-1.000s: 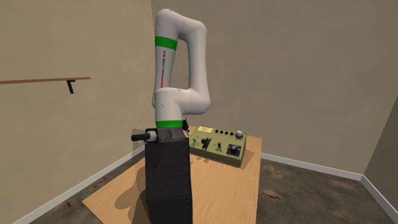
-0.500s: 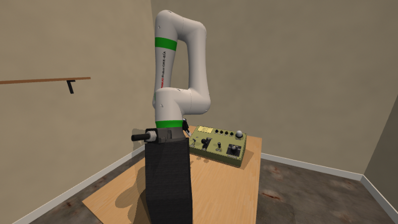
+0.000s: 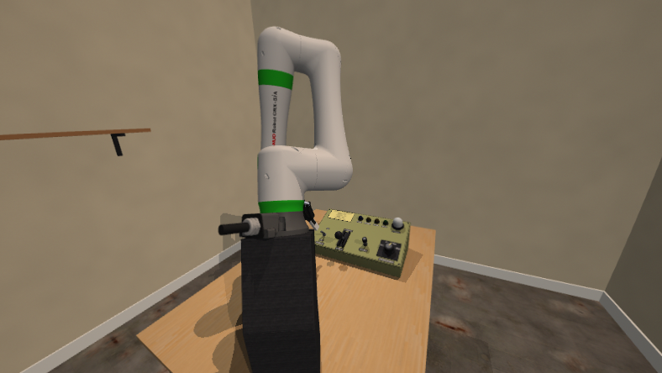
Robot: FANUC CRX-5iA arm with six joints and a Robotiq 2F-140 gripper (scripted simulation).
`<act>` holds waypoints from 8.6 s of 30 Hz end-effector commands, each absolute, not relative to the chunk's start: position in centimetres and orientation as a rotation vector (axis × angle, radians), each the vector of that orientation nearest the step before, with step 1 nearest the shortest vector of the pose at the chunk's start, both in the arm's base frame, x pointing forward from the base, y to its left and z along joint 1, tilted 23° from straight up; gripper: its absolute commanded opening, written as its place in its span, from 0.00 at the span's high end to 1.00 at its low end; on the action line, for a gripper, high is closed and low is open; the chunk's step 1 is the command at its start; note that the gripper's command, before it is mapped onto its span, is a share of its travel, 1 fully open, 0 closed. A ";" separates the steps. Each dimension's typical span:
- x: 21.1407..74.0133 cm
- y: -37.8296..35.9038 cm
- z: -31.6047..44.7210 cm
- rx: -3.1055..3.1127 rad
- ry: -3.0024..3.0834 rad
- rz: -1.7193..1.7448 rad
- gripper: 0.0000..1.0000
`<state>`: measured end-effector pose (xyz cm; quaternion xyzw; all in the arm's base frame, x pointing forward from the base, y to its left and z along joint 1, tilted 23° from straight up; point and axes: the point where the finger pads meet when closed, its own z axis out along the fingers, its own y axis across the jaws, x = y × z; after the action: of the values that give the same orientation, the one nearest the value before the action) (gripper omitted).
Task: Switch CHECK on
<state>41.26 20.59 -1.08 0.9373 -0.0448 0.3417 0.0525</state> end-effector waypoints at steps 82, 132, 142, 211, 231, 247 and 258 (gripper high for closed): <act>46.0 23.0 -6.4 2.850 -0.136 1.042 1.00; 48.5 22.9 -4.3 2.850 -0.136 1.042 1.00; 48.9 22.8 -4.0 2.850 -0.136 1.042 1.00; 41.8 20.7 2.5 2.850 -0.136 1.042 1.00; 41.4 20.6 2.9 2.850 -0.136 1.042 0.00; 41.4 20.6 2.9 2.850 -0.136 1.042 0.00; 41.4 20.6 2.9 2.850 -0.136 1.042 0.00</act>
<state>41.43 20.61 2.94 0.9370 -0.0447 0.3425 0.0518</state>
